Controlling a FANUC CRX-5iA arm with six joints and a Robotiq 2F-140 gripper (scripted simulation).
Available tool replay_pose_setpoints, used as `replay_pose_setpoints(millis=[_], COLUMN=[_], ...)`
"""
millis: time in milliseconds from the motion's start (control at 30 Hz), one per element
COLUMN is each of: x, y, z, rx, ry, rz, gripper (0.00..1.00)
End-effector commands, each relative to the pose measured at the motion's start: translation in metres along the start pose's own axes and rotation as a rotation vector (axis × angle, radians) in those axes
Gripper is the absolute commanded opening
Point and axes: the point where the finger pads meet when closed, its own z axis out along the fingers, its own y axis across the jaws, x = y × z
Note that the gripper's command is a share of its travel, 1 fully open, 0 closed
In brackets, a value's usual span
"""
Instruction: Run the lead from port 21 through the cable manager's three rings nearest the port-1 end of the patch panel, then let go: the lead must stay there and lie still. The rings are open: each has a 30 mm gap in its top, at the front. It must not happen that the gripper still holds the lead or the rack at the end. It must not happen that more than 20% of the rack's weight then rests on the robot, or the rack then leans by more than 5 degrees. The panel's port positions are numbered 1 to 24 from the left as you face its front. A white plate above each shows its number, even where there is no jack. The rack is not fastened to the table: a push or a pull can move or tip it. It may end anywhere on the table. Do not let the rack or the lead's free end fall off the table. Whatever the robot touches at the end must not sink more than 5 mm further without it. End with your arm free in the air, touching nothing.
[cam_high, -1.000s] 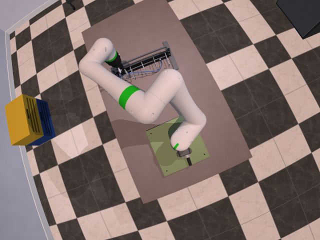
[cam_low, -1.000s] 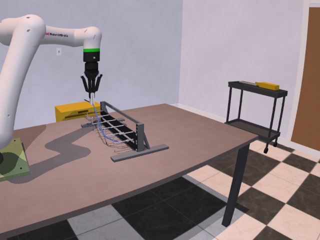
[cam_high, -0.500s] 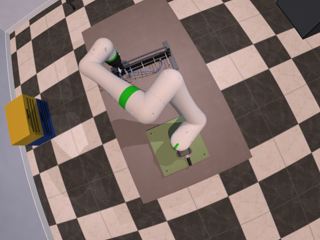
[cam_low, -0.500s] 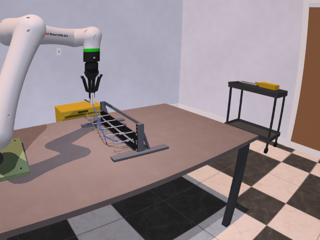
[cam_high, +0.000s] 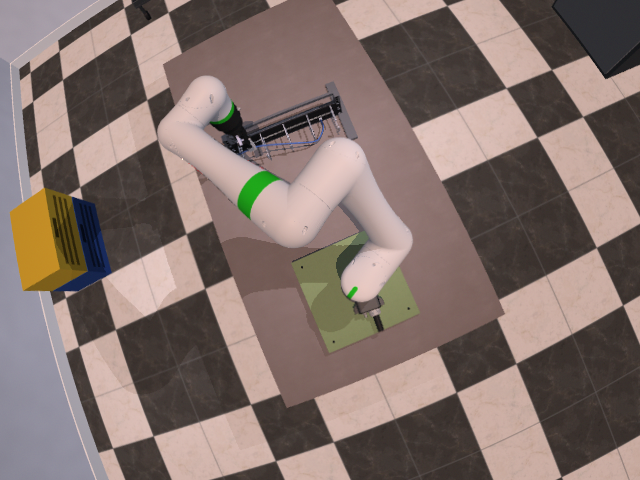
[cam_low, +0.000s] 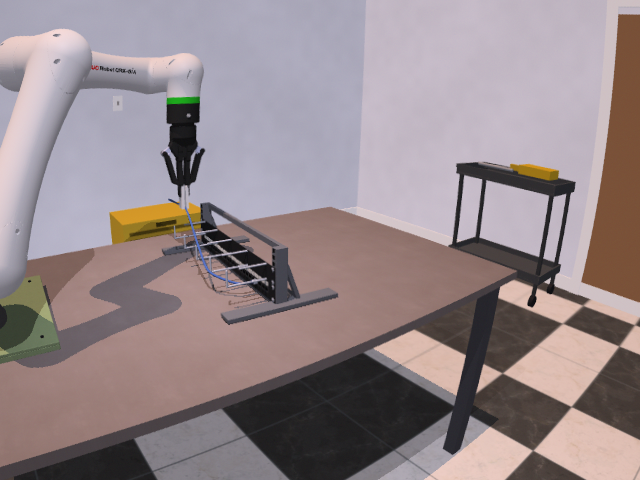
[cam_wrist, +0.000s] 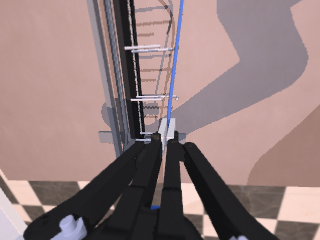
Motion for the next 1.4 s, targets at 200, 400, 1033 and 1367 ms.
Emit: replay_pose_setpoints(millis=[200,400,1033,1367], x=[-0.004,-0.004,-0.004,-0.004], y=[-0.001,-0.001,-0.001,-0.001], z=[-0.001,0.001,0.020,0.034], rx=[0.005,0.005,0.005,0.005], ry=[-0.008,-0.008,-0.008,-0.008], rz=[-0.003,-0.003,-0.003,-0.003], gripper=[0.00,0.00,0.00,0.00])
